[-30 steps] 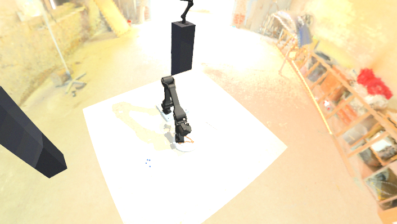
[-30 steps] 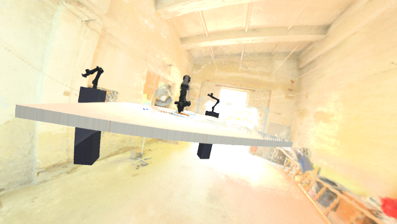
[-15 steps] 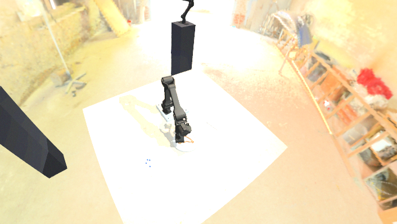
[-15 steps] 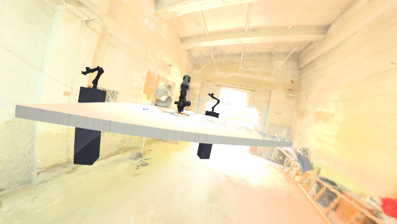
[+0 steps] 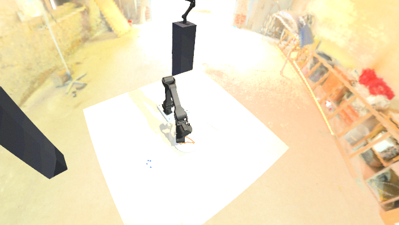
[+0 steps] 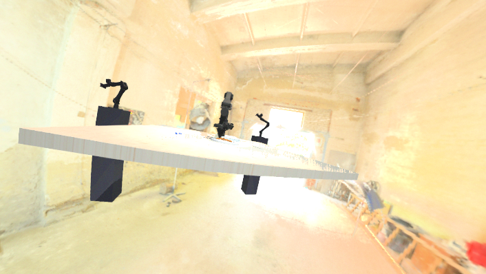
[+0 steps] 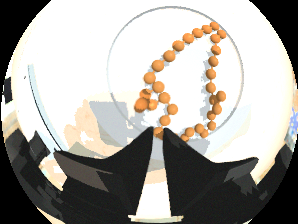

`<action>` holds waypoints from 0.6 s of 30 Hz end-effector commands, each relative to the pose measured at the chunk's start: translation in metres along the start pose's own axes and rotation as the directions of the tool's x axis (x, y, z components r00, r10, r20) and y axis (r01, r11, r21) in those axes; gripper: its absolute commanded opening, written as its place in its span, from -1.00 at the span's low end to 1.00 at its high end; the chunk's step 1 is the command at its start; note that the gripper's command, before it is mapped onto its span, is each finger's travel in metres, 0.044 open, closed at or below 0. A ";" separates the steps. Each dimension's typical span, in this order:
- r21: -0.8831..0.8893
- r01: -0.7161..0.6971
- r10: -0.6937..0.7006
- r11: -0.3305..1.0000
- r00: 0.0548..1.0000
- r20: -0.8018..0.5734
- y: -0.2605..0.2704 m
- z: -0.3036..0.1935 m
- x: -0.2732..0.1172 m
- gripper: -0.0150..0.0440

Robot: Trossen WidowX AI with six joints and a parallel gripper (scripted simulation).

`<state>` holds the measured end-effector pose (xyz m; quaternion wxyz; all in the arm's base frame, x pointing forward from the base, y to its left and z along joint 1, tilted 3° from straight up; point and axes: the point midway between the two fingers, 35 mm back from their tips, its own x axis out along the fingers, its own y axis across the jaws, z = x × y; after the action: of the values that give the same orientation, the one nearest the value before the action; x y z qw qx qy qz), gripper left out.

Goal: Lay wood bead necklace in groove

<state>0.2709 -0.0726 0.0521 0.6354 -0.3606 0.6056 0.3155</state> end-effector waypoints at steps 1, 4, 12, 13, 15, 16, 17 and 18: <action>-0.005 0.005 -0.005 1.000 1.000 0.004 -0.001 0.000 -0.003 -0.49; -0.006 0.005 -0.005 1.000 1.000 0.004 0.004 -0.005 -0.002 -0.49; -0.006 0.005 -0.005 1.000 1.000 0.003 0.005 -0.006 -0.001 -0.49; -0.006 0.005 -0.005 1.000 1.000 0.003 0.005 -0.006 0.000 -0.49; -0.006 0.005 -0.005 1.000 1.000 0.003 0.005 -0.006 0.003 -0.49; -0.006 0.005 -0.005 1.000 1.000 0.003 0.005 -0.006 0.005 -0.49; -0.006 0.005 -0.005 1.000 1.000 0.003 0.005 -0.006 0.005 -0.49; -0.006 0.005 -0.005 1.000 1.000 0.003 0.005 -0.006 0.006 -0.49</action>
<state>0.2655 -0.0763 0.0509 0.6383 -0.3641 0.6023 0.3118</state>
